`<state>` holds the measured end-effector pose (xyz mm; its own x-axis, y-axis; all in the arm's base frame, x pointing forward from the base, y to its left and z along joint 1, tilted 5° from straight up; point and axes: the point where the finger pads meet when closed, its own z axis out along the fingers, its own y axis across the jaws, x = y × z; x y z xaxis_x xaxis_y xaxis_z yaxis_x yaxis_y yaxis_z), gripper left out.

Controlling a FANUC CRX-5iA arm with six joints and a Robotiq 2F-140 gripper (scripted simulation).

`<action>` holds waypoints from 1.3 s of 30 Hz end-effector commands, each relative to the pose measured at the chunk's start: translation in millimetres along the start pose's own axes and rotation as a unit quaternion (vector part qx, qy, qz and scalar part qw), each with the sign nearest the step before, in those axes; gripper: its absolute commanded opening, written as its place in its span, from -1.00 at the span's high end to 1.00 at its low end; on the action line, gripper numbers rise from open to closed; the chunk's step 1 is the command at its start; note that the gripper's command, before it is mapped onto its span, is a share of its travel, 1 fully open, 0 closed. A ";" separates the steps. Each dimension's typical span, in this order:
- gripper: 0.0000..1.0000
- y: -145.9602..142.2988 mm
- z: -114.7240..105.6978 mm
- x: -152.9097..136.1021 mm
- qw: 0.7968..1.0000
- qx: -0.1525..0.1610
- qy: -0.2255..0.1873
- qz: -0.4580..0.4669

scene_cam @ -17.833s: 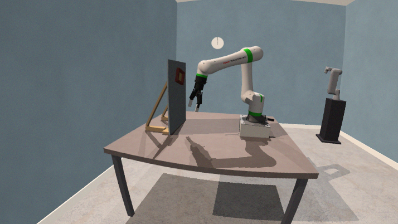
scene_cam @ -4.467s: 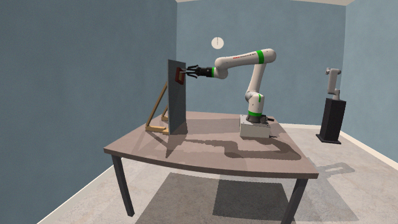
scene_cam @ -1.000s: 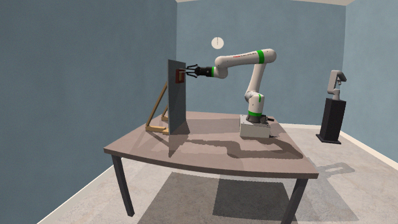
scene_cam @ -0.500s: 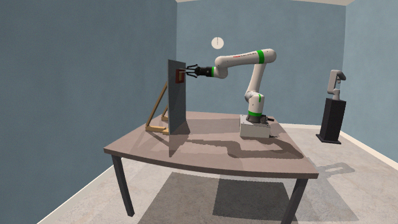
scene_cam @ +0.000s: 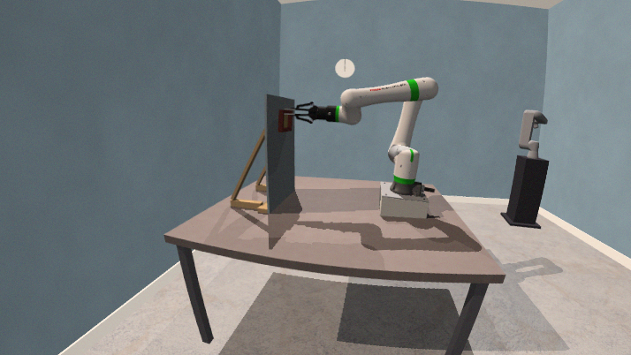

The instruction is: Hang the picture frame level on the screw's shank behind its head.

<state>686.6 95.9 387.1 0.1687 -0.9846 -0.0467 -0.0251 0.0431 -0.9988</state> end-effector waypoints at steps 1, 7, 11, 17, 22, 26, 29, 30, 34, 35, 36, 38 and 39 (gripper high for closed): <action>1.00 -0.1 0.1 0.0 1.000 0.000 0.000 0.000; 1.00 0.6 0.1 0.1 1.000 0.000 0.000 0.000; 1.00 1.5 0.1 0.1 1.000 0.000 0.000 0.000; 1.00 2.8 0.1 0.1 1.000 0.000 0.000 0.000; 1.00 3.2 0.1 0.1 1.000 0.000 0.000 0.000; 1.00 3.4 0.1 0.1 1.000 0.000 0.000 0.000; 1.00 3.4 0.1 0.1 1.000 0.000 0.000 0.000; 1.00 3.4 0.1 0.1 1.000 0.000 0.000 0.000; 1.00 3.4 0.1 0.1 1.000 0.000 0.000 0.000; 1.00 3.4 0.1 0.1 1.000 0.000 0.000 0.000; 1.00 3.4 0.1 0.1 1.000 0.000 0.000 0.000; 1.00 3.4 0.1 0.1 1.000 0.000 0.000 0.000; 1.00 3.4 0.1 0.1 1.000 0.000 0.000 0.000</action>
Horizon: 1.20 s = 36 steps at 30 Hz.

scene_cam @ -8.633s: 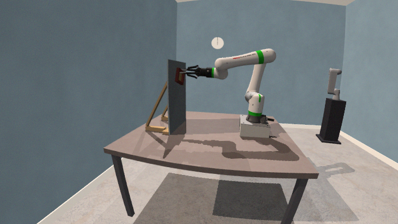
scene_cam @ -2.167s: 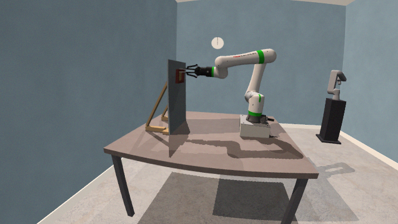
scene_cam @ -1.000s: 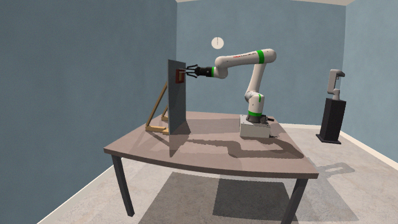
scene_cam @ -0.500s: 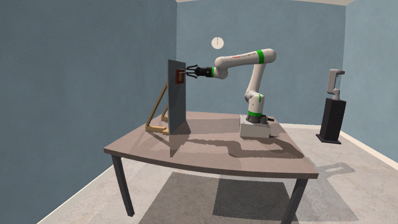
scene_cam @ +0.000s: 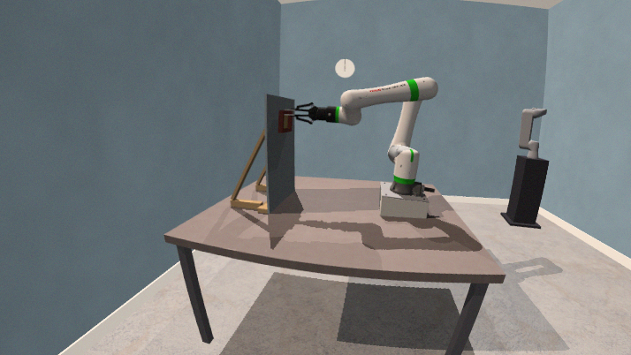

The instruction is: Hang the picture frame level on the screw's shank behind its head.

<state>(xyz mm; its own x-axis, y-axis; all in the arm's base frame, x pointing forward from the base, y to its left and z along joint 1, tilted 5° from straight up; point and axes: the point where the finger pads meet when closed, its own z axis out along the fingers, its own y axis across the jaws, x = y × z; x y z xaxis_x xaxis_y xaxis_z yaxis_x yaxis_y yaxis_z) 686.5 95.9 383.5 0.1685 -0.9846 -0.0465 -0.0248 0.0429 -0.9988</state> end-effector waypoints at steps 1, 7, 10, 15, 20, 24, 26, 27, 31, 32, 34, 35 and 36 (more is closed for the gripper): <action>1.00 -0.2 0.1 0.0 1.000 0.000 0.000 0.000; 1.00 -0.2 0.1 0.0 1.000 0.000 0.000 0.000; 1.00 -0.2 0.1 0.0 1.000 0.000 0.000 0.000; 1.00 -0.2 0.1 0.0 1.000 0.000 0.000 0.000; 1.00 -0.2 0.1 0.0 1.000 0.000 0.000 0.000; 0.41 -0.2 0.1 0.0 1.000 0.000 0.000 0.000; 0.41 -0.2 0.1 0.0 1.000 0.000 0.000 0.000; 0.41 -0.2 0.1 0.0 1.000 0.000 0.000 0.000; 0.41 -0.2 0.1 0.0 1.000 0.000 0.000 0.000; 0.41 -0.2 0.1 0.0 1.000 0.000 0.000 0.000; 0.41 -0.2 0.1 0.0 1.000 0.000 0.000 0.000; 0.41 -0.2 0.1 0.0 1.000 0.000 0.000 0.000; 0.41 -0.2 0.1 0.0 1.000 0.000 0.000 0.000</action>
<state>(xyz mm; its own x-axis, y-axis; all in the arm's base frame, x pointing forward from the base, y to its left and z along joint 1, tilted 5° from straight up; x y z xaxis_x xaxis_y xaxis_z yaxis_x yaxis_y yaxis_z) 686.5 96.0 383.4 0.1685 -0.9846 -0.0465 -0.0250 0.0429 -0.9988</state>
